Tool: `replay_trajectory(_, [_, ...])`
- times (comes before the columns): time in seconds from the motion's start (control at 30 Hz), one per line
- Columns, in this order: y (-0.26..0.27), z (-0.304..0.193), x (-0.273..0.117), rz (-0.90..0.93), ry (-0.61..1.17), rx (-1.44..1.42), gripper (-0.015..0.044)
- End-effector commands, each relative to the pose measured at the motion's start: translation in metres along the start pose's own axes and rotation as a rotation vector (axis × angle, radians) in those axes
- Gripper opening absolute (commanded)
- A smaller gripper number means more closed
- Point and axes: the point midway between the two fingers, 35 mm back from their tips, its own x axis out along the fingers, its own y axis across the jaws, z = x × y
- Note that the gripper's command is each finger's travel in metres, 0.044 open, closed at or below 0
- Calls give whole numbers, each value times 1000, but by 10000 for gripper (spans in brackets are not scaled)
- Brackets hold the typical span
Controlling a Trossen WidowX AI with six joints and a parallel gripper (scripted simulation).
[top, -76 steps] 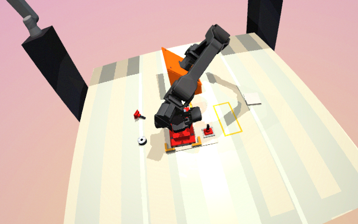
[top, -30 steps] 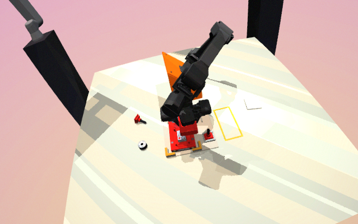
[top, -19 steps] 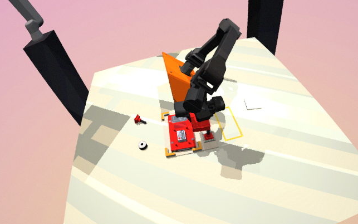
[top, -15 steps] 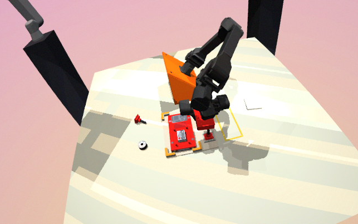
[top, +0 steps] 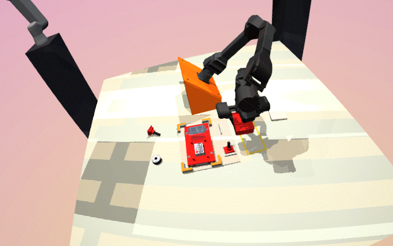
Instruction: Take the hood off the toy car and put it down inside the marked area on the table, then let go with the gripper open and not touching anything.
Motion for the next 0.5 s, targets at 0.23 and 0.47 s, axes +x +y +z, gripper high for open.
replay_trajectory(0.23, [40, -21, -1, 31, 0, 4, 0])
replay_trajectory(0.47, [40, -20, 3, 30, 0, 4, 0])
